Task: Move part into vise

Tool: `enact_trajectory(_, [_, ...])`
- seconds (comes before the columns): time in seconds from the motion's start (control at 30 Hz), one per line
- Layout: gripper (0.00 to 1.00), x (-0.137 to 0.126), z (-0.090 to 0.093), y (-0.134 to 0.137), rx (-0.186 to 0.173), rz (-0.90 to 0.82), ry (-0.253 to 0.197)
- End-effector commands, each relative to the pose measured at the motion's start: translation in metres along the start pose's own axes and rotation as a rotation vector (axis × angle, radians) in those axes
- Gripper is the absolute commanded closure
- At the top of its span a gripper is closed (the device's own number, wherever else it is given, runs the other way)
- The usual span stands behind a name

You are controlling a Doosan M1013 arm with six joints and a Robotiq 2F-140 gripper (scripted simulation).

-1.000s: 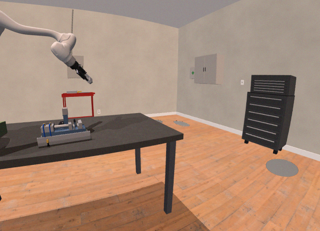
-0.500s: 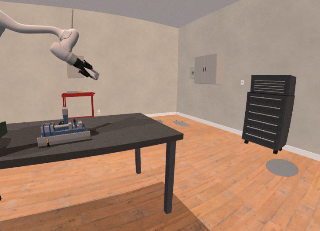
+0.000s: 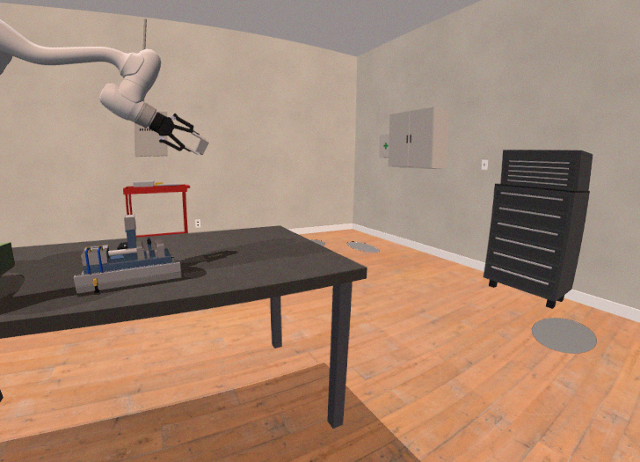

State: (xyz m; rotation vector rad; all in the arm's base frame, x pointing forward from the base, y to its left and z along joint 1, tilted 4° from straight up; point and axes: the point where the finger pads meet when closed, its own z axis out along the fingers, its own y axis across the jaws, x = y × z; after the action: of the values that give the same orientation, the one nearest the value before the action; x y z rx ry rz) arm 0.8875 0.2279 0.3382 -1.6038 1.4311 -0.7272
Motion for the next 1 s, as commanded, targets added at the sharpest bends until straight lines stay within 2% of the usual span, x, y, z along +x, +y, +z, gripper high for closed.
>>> enact_trajectory(0.0, [1.0,0.013,0.0,0.003,-0.001,0.071,0.034])
enact_trajectory(0.1, [1.0,0.038,-0.001,0.004,0.006,0.228,0.098])
enact_trajectory(0.13, [1.0,0.04,-0.001,0.004,0.007,0.24,0.103])
enact_trajectory(0.37, [1.0,0.083,-0.006,0.013,0.019,0.519,0.216])
enact_trajectory(0.4, [1.0,0.084,-0.006,0.013,0.019,0.52,0.217])
enact_trajectory(0.47, [1.0,0.098,-0.009,0.019,0.024,0.62,0.258])
enact_trajectory(0.57, [1.0,0.1,-0.01,0.019,0.025,0.63,0.262])
enact_trajectory(0.67, [1.0,0.121,-0.015,0.031,0.032,0.785,0.328])
enact_trajectory(0.7, [1.0,0.122,-0.016,0.031,0.033,0.793,0.331])
enact_trajectory(0.97, [1.0,0.158,-0.03,0.061,0.049,1.097,0.465])
